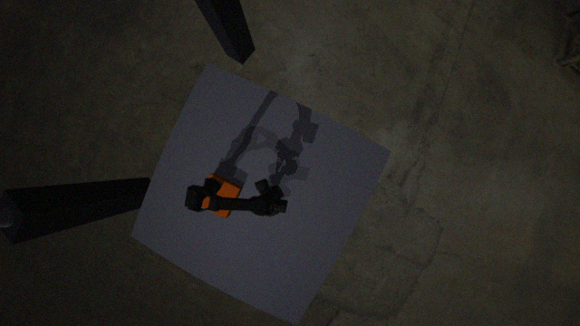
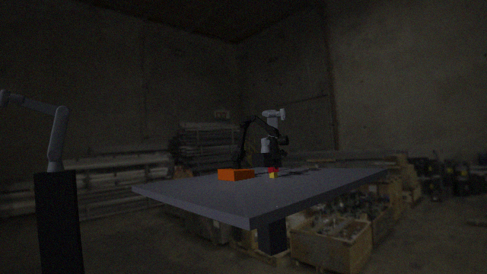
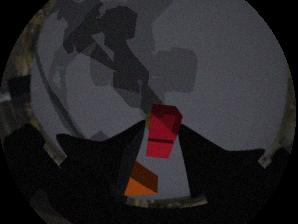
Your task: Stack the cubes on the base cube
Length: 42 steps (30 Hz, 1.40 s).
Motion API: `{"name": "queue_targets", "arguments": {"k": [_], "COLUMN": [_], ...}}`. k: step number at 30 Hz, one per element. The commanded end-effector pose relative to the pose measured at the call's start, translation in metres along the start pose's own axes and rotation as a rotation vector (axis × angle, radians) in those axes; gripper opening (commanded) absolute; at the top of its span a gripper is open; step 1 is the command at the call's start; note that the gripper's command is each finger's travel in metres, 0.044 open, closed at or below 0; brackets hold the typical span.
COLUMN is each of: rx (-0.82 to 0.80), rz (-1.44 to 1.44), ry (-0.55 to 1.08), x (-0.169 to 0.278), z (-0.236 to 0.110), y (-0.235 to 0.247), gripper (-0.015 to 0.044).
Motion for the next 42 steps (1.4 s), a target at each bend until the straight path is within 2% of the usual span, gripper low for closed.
{"name": "queue_targets", "arguments": {"k": [1, 42], "rx": [0.004, 0.005], "rz": [-0.001, -0.001], "ry": [-0.014, -0.014], "x": [-0.002, -0.001], "z": [-0.008, -0.055], "y": [-0.001, 0.000], "gripper": [0.0205, 0.0205]}}
Point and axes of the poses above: the point midway between the two fingers, 35 mm back from their tips, its own z axis out along the fingers, its own y axis across the jaws, x = y × z, the point moved 9 cm from there along -z, back along the fingers, and after that the axes turned 14 degrees about z, right-handed, at the moved point
